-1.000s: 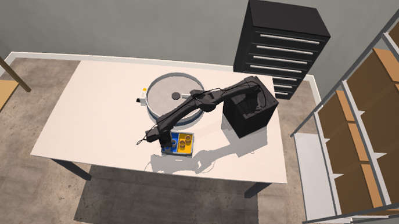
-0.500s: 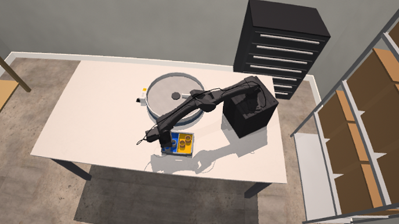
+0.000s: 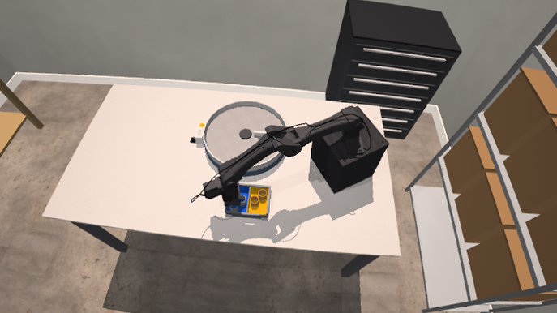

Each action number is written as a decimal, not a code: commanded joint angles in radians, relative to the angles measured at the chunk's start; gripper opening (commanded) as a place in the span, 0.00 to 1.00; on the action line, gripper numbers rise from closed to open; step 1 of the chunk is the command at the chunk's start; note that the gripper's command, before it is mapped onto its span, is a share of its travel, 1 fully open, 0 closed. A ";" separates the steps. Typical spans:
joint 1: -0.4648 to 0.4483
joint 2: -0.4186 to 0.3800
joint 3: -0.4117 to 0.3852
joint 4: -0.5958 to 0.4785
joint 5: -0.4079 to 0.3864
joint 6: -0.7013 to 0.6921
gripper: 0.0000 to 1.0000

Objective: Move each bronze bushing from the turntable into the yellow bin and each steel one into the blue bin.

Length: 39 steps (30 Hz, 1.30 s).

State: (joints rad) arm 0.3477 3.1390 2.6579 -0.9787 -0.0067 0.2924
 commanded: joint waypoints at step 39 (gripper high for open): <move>-0.008 -0.008 -0.002 0.004 0.006 -0.006 0.15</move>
State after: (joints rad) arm 0.3477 3.1386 2.6583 -0.9787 -0.0071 0.2924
